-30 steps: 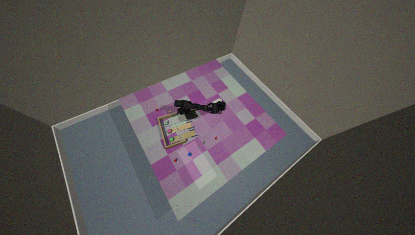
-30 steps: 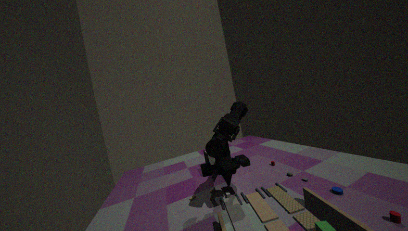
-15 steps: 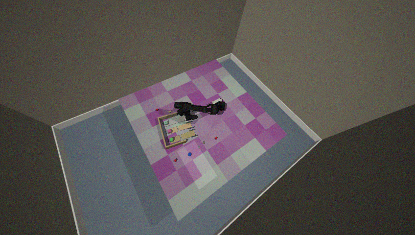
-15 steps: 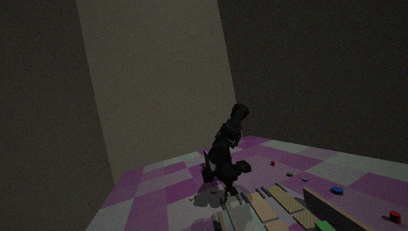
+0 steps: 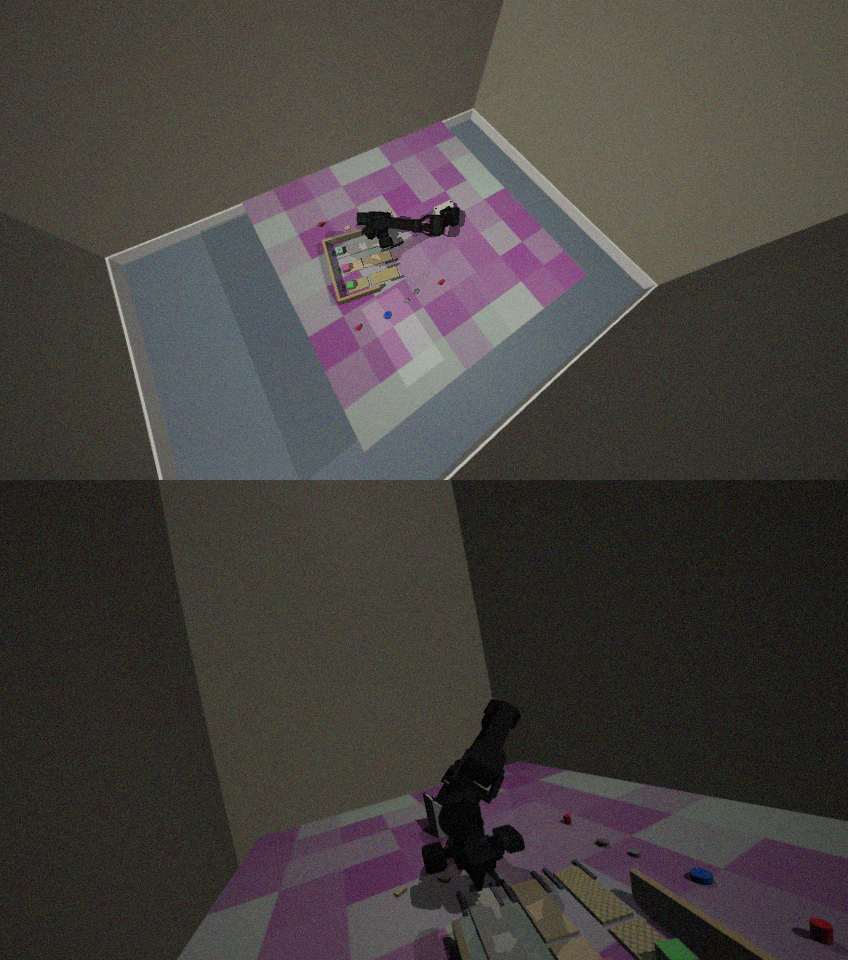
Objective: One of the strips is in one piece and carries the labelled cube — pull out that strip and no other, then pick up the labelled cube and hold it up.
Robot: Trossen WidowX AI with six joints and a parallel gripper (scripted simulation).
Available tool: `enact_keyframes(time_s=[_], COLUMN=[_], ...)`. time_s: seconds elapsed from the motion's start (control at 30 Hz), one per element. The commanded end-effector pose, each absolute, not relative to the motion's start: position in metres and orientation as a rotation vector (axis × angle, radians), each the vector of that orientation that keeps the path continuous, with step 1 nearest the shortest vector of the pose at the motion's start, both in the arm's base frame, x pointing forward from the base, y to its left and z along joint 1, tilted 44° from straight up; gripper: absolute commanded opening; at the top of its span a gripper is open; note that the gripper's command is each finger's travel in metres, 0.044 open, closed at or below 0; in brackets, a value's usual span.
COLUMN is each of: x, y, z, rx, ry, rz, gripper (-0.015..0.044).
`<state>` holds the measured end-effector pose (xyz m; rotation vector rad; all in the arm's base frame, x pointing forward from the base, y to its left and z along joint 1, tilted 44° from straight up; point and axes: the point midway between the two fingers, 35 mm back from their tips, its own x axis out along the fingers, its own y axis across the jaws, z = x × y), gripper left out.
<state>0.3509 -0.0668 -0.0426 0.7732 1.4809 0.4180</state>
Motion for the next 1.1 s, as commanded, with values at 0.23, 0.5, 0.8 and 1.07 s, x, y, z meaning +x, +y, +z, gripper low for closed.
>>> enact_keyframes(time_s=[0.23,0.5,0.8,1.07], x=[0.353,0.353,0.353,0.353], y=[-0.055,-0.053,-0.053,-0.053], z=[-0.056,-0.058,-0.058,-0.058], rx=[0.778,0.779,0.779,0.779], ry=[1.479,1.479,1.479,1.479], rz=[0.418,0.419,0.419,0.419], gripper=[0.0000,0.0000,0.0000,0.0000])
